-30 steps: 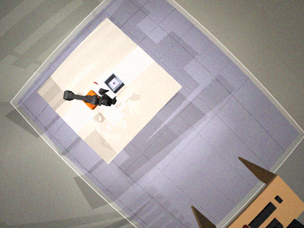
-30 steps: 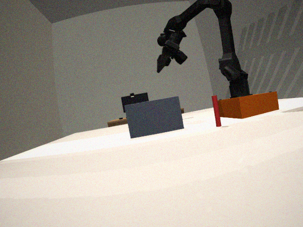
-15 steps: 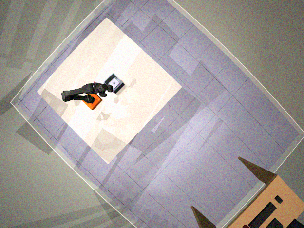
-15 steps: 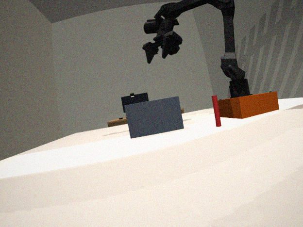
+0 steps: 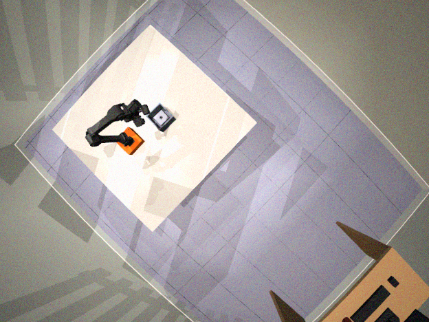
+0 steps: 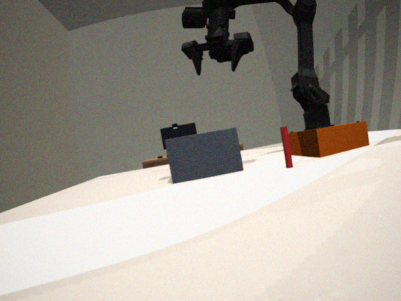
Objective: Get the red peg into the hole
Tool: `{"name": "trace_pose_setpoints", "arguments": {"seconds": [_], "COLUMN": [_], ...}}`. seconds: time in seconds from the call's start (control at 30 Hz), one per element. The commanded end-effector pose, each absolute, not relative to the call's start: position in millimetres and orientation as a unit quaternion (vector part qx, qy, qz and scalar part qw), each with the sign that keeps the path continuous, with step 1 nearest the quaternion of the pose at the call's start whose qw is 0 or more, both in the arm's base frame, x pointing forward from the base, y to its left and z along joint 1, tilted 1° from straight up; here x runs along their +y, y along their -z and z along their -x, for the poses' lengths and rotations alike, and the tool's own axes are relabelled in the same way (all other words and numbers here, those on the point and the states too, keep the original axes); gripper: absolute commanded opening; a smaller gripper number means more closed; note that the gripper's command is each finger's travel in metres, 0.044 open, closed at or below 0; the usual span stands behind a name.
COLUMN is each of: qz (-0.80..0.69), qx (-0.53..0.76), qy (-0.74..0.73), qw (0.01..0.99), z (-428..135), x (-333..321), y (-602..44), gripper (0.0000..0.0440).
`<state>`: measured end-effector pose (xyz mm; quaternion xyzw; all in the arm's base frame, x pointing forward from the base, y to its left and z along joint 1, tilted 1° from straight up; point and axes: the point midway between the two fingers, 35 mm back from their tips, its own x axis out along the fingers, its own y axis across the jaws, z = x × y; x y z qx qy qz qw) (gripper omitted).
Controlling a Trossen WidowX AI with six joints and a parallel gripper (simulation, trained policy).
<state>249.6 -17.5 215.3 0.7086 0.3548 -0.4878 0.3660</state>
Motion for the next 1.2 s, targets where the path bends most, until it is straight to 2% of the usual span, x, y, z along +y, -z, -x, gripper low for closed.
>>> {"name": "trace_pose_setpoints", "arguments": {"seconds": [0.0, 0.67, 1.17], "qz": [-0.669, -0.457, -0.375], "qx": [0.391, 0.526, 0.560], "qy": [0.489, 0.482, 0.428], "qw": [0.401, 0.532, 0.602], "z": [-239, -189, -182], "x": [2, 75, 99], "y": [-205, -124, -59], "gripper": [0.0440, 0.0440, 0.0440]}}
